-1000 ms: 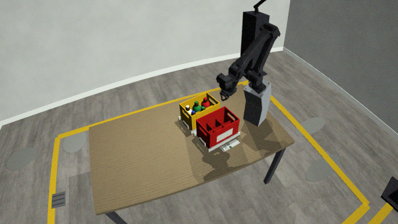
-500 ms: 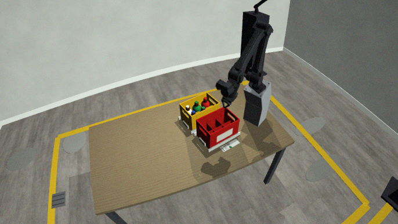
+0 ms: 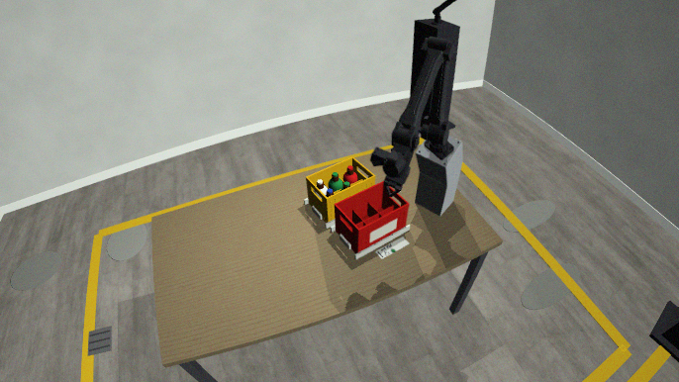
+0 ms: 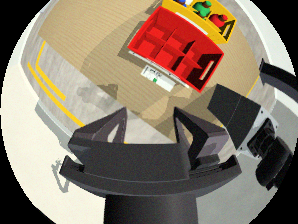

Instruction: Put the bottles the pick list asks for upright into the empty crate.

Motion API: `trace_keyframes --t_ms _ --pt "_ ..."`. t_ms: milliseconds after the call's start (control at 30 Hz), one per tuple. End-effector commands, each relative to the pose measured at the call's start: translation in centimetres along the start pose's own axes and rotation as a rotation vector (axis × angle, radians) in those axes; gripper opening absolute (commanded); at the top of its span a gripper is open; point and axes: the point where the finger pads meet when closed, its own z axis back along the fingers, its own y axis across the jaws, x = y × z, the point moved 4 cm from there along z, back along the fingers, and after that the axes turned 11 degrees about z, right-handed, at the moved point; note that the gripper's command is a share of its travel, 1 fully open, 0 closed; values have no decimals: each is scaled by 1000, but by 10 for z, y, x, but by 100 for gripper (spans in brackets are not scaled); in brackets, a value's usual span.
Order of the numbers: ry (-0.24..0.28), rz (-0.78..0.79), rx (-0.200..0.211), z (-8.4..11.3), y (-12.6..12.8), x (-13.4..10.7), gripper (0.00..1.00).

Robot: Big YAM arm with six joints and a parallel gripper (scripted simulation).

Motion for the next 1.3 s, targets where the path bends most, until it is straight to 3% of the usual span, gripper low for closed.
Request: trace_keyframes --t_ms 0,100,200,367,467,667,767,967,1067,1267 --pt "-2 3 27 12 31 -3 61" --pt "-2 3 27 13 36 -6 61" --pt "41 87 49 14 46 -15 61" --pt "37 64 47 16 64 -31 61" --pt "79 148 71 18 75 -41 61" --pt "76 127 66 20 87 -56 61" --pt "118 212 86 22 96 -67 61" --pt "114 190 83 26 113 -90 61" --pt "156 275 103 28 121 -103 61" --pt "152 253 100 31 131 -120 61"
